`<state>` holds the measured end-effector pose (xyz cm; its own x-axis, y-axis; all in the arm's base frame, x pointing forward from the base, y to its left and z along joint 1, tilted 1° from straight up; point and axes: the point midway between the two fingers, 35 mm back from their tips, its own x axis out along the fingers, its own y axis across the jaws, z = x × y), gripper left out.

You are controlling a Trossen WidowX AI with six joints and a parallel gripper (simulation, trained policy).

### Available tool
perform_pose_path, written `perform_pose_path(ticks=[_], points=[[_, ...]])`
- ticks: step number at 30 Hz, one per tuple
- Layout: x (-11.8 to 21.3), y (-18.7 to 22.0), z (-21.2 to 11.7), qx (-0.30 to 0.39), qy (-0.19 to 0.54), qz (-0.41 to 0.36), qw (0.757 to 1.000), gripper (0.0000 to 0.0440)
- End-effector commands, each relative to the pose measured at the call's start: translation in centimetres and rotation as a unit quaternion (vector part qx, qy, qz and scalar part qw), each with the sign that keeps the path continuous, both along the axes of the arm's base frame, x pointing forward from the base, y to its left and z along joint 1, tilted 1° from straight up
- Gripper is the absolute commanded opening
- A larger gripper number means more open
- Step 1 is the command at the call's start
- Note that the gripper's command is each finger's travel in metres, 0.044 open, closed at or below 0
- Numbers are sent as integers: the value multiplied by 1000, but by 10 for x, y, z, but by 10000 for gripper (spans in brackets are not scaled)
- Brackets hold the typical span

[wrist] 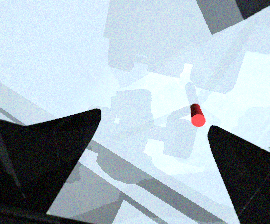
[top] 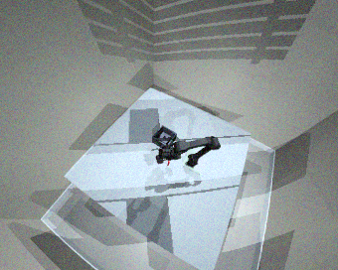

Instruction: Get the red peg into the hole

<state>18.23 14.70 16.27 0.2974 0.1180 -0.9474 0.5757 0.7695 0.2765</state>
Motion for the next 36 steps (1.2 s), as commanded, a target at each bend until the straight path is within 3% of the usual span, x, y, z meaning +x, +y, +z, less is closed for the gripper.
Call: perform_pose_path(ticks=[1,18,34,36], points=[[-3,-7,-18,-8,26,-22,999,440],[-6,-21,-99,3,64,-108,992,424],[-15,-27,-112,27,119,-137,983,14],[-11,-30,-107,24,106,-133,985,10]])
